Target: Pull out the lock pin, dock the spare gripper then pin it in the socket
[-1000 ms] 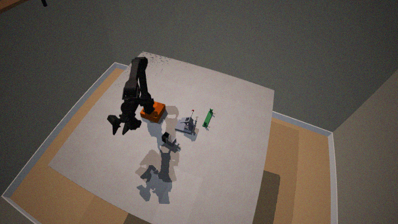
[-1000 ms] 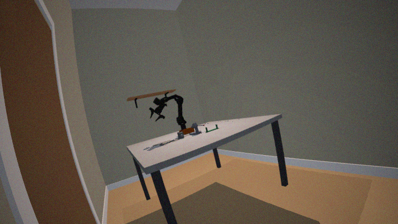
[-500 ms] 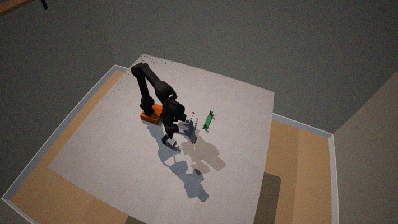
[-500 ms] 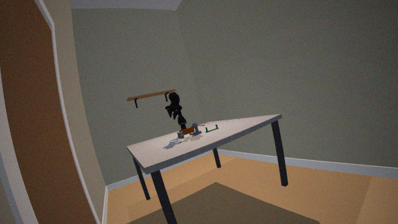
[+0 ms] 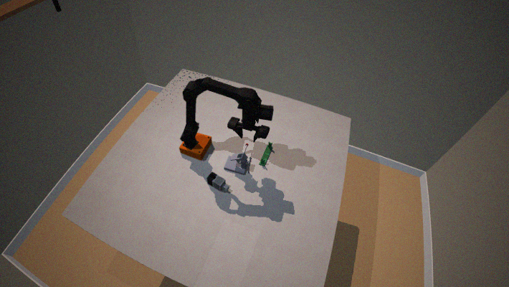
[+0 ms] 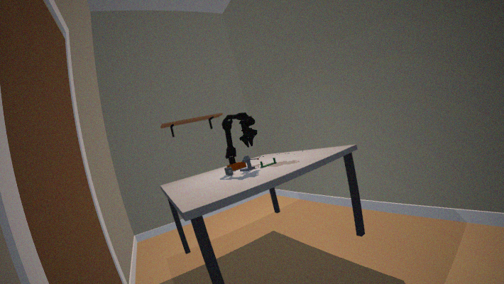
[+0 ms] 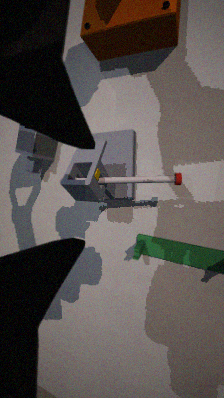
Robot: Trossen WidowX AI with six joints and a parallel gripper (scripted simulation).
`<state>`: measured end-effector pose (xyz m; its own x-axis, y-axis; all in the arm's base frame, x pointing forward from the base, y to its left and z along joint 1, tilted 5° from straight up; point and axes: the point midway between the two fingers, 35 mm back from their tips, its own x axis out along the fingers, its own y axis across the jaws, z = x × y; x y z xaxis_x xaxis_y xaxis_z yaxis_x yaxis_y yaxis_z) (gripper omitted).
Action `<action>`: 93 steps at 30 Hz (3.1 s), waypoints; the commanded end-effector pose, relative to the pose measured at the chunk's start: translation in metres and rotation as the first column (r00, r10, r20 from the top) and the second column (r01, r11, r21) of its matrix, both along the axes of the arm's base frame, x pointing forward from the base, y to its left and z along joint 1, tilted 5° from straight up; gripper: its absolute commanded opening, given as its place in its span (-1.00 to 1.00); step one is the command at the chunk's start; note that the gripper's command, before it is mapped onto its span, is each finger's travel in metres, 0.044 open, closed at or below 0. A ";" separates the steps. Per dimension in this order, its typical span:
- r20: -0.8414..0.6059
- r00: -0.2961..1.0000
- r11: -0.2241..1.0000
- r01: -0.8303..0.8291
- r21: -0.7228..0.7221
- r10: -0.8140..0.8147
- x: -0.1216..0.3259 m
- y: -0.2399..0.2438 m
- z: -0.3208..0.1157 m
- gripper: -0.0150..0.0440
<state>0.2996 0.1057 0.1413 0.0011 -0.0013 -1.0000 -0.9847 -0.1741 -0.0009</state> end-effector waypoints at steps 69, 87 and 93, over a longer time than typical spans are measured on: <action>-0.063 0.992 0.993 -0.111 0.026 0.113 -0.029 0.032 -0.131 -0.10; -0.076 0.992 0.992 -0.098 0.078 0.104 -0.029 0.033 -0.129 -0.49; -0.096 0.991 0.983 -0.074 0.168 0.091 -0.028 0.035 -0.123 -0.49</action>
